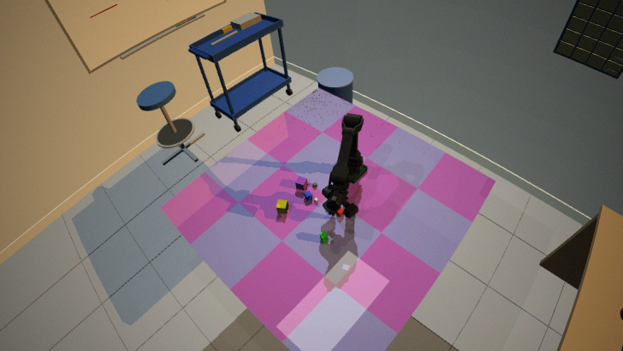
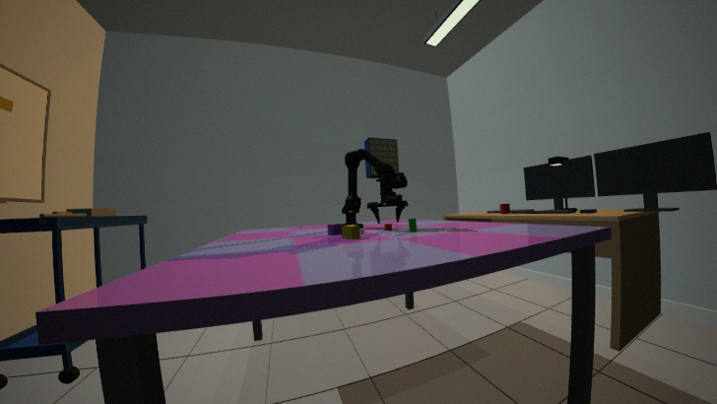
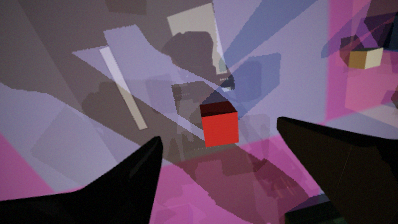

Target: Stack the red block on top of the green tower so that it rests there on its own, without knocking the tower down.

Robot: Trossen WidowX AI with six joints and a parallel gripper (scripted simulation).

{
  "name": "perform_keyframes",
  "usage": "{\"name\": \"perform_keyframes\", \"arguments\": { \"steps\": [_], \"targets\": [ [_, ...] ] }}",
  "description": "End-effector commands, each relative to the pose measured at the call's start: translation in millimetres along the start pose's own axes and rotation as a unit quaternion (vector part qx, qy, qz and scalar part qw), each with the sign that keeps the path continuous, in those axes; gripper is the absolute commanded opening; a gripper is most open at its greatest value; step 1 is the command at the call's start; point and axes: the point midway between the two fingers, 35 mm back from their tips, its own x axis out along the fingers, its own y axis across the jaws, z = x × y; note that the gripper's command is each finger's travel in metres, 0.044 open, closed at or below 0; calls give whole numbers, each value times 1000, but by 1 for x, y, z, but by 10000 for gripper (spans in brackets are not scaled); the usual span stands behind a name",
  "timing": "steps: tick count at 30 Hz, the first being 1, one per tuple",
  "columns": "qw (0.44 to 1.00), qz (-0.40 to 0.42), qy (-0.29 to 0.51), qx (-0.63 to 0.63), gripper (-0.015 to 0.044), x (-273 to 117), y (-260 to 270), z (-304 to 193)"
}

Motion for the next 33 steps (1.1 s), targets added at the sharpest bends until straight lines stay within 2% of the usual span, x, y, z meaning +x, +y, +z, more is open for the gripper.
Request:
{"name": "perform_keyframes", "arguments": {
  "steps": [1, 11, 29, 33],
  "targets": [
    [1000, -4, 2, 3, 440, 10, -1, -1],
    [1000, -4, 2, 3, 440, 24, -2, -2],
    [1000, -4, 2, 3, 440, 24, -2, -2],
    [1000, -4, 2, 3, 335, 24, -2, -2]
  ]
}}
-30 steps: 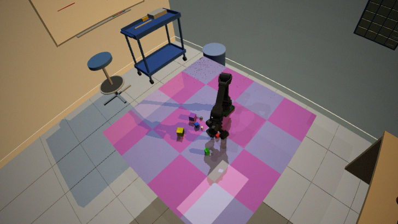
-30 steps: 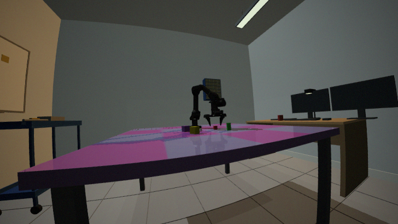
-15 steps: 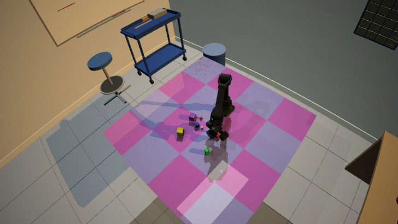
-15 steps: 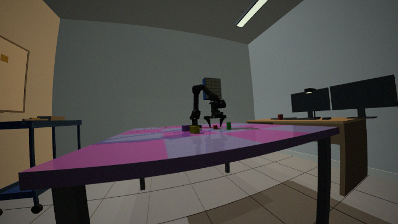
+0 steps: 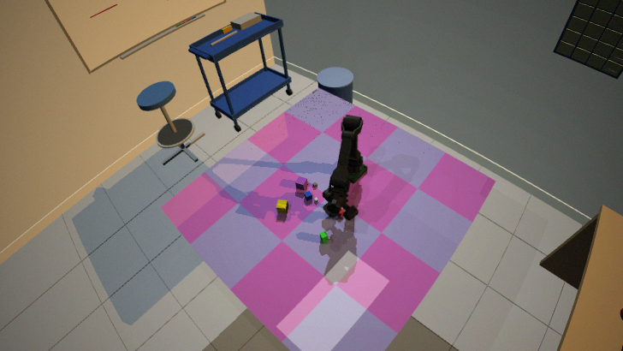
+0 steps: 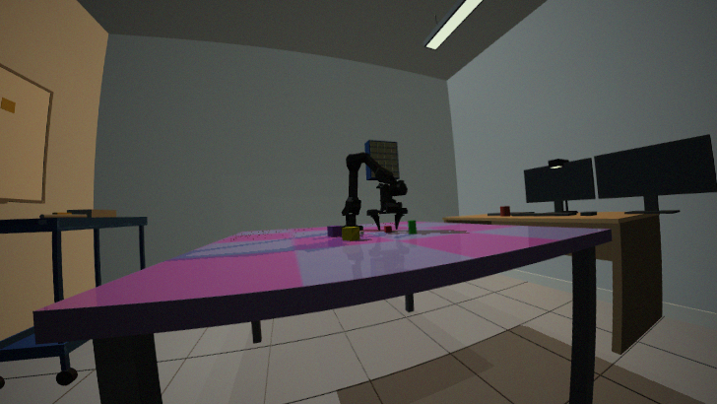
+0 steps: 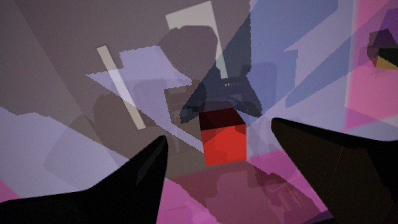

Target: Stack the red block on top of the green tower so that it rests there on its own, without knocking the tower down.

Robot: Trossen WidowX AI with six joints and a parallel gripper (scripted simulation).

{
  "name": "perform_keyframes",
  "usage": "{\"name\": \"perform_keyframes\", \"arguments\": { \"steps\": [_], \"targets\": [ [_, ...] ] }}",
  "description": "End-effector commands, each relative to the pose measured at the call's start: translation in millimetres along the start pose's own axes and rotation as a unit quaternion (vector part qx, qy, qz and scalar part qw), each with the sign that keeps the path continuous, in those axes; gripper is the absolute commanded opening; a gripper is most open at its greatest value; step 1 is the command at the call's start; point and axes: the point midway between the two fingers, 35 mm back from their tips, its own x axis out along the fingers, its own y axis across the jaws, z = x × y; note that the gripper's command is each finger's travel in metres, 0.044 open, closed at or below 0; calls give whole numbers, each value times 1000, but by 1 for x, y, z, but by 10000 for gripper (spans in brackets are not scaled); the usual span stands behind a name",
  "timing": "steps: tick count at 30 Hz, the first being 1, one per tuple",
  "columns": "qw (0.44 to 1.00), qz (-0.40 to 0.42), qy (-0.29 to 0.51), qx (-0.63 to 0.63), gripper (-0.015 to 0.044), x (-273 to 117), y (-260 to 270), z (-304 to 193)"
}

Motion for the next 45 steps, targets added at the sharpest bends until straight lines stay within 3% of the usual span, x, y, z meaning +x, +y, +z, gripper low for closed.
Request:
{"name": "perform_keyframes", "arguments": {
  "steps": [1, 9, 17, 19, 45],
  "targets": [
    [1000, -1, -1, 3, 309, 0, 0, 0],
    [1000, -1, -1, 3, 99, 0, 0, 0],
    [1000, -1, -1, 3, 45, 0, 0, 0],
    [1000, -1, -1, 3, 0, -3, 0, 1],
    [1000, -1, -1, 3, 0, -117, 0, 0]
  ]
}}
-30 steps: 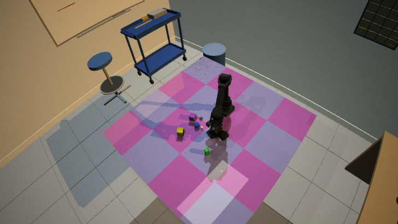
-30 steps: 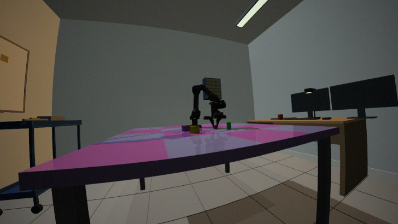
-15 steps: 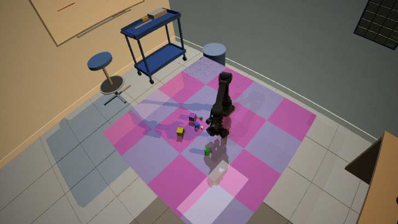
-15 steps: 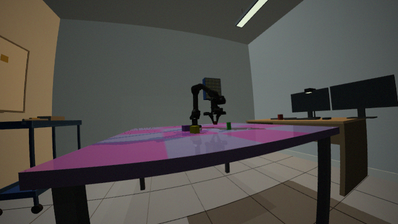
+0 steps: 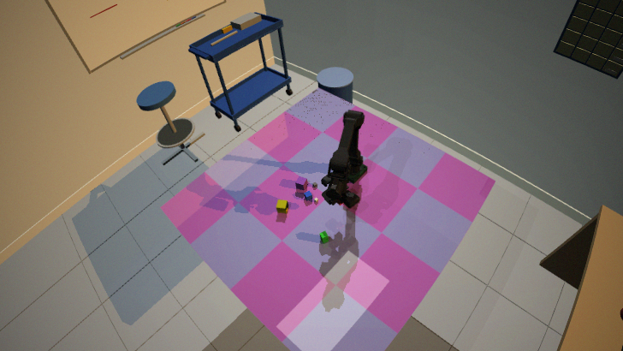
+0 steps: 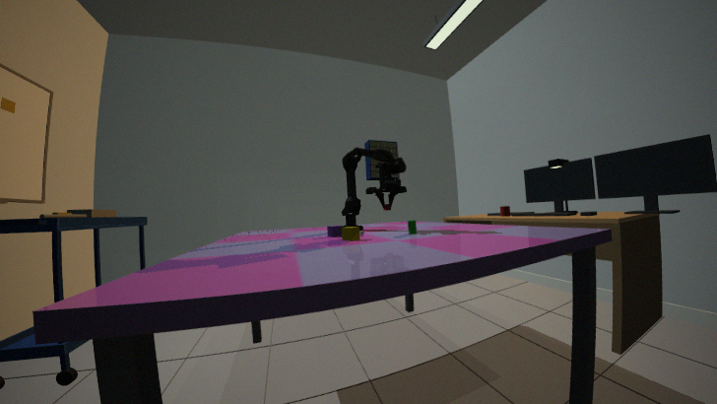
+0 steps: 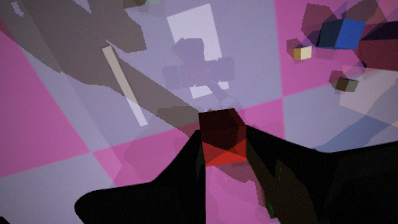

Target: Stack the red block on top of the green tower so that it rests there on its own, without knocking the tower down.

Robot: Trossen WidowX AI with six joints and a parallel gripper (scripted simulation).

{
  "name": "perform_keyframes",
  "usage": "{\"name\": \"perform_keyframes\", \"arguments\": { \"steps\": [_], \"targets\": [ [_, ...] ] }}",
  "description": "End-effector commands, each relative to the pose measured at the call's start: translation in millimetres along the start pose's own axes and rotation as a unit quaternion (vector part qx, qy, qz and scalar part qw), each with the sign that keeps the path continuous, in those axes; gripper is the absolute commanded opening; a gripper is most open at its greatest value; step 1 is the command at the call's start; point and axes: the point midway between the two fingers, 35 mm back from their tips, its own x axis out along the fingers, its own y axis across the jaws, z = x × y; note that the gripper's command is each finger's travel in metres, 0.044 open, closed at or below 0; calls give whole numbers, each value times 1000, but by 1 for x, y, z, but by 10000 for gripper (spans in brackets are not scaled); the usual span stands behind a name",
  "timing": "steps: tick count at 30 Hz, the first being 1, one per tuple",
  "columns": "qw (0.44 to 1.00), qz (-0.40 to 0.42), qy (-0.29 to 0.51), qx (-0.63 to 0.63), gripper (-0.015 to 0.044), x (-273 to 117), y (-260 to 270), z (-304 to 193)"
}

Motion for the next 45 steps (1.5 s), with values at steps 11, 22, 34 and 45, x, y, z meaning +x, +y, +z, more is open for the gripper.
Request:
{"name": "perform_keyframes", "arguments": {
  "steps": [11, 22, 34, 45],
  "targets": [
    [1000, -1, -1, 3, 0, -16, 3, 5],
    [1000, 0, -3, 3, 0, -25, 19, 40],
    [1000, 0, -4, 3, 0, -29, 35, 77],
    [1000, 1, -6, 3, 0, -27, 47, 111]
  ]
}}
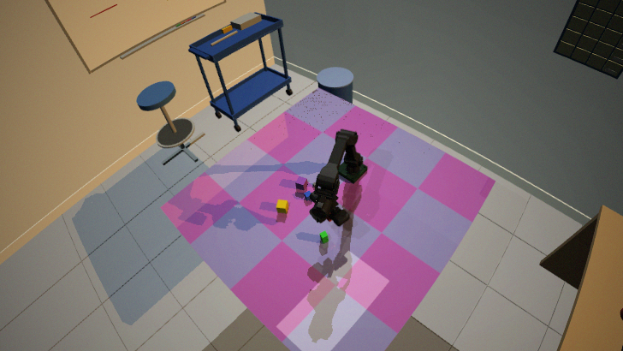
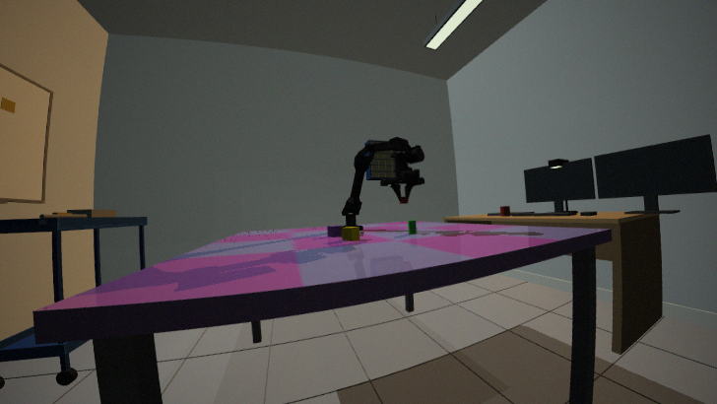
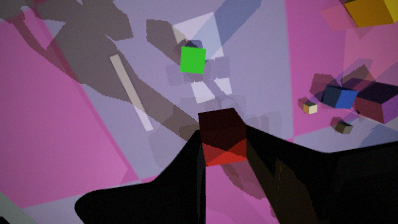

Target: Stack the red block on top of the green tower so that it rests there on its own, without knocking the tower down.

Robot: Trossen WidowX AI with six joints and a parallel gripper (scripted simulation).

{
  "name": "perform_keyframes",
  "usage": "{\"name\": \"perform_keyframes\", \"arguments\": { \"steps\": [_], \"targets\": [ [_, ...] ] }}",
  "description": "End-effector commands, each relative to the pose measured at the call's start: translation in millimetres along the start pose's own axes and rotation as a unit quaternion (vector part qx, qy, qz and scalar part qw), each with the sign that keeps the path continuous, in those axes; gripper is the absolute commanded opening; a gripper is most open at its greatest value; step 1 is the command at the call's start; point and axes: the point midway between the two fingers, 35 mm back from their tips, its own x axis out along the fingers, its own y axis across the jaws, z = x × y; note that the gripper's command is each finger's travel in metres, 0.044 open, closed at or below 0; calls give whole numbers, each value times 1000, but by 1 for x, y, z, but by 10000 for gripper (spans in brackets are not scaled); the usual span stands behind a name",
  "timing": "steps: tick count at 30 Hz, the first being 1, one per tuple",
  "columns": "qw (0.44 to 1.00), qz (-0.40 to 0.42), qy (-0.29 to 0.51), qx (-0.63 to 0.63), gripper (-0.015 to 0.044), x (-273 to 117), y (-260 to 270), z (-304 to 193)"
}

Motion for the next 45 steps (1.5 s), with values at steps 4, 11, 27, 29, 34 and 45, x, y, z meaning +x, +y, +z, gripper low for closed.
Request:
{"name": "perform_keyframes", "arguments": {
  "steps": [4, 11, 27, 29, 34, 45],
  "targets": [
    [1000, -1, -1, -1, 0, 4, 6, 24],
    [1000, -1, -2, -1, 0, 10, 10, 44],
    [1000, -1, -2, -2, 0, 43, 10, 46],
    [1000, -1, -2, -2, 0, 45, 10, 46],
    [1000, -1, -2, -2, 0, 60, 11, 47],
    [1000, -1, -2, -2, 0, 72, 10, 47]
  ]
}}
